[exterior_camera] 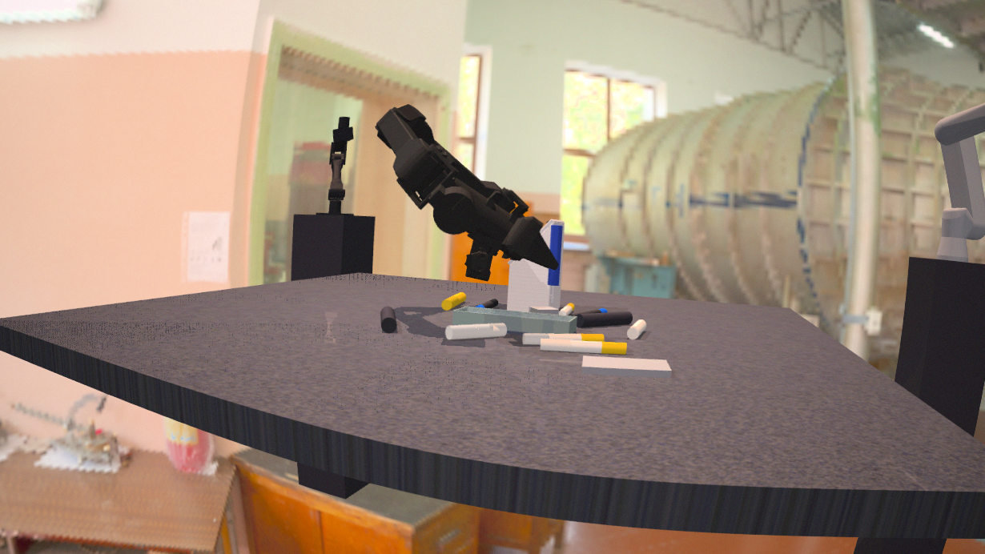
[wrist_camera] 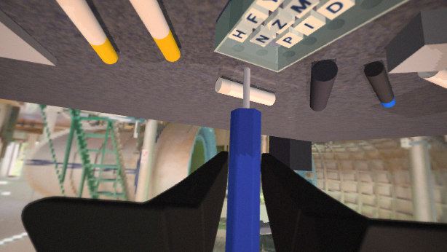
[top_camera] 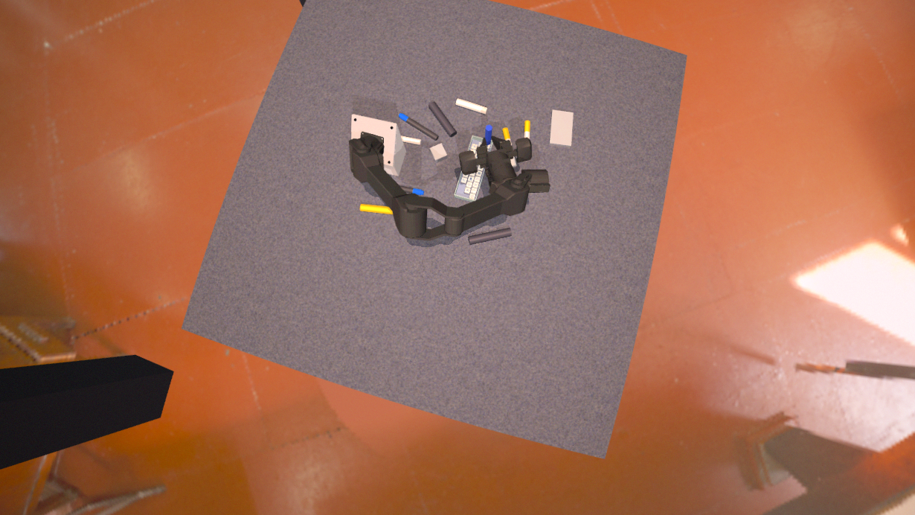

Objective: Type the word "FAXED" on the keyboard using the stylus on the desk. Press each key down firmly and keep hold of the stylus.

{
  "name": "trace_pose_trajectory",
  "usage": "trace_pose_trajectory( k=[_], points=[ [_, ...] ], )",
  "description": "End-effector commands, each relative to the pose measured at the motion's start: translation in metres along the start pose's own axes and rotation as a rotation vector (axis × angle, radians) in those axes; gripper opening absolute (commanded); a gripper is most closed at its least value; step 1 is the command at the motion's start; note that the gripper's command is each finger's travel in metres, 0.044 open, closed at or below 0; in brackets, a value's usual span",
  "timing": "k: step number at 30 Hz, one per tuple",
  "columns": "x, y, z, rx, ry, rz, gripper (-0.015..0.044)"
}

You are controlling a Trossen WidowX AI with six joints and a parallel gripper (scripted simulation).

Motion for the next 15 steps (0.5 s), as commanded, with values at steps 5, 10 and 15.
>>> trace_pose_trajectory(
  k=[5,10,15],
  points=[
    [0.000,-0.002,-0.001,0.002,0.001,-0.003,0.0045],
    [-0.008,-0.005,0.006,0.003,0.002,-0.006,0.0000],
    [-0.030,-0.013,0.024,0.007,0.005,-0.013,0.0000]
  ],
)
Point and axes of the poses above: the point midway between the two fingers, 35 mm back from their tips, its own z axis back along the fingers, its own x axis across the jaws, y = z × x, the point moved 3 cm from there along z, back along the fingers, and after that the axes turned 3 degrees about z, right-handed, at the moved point
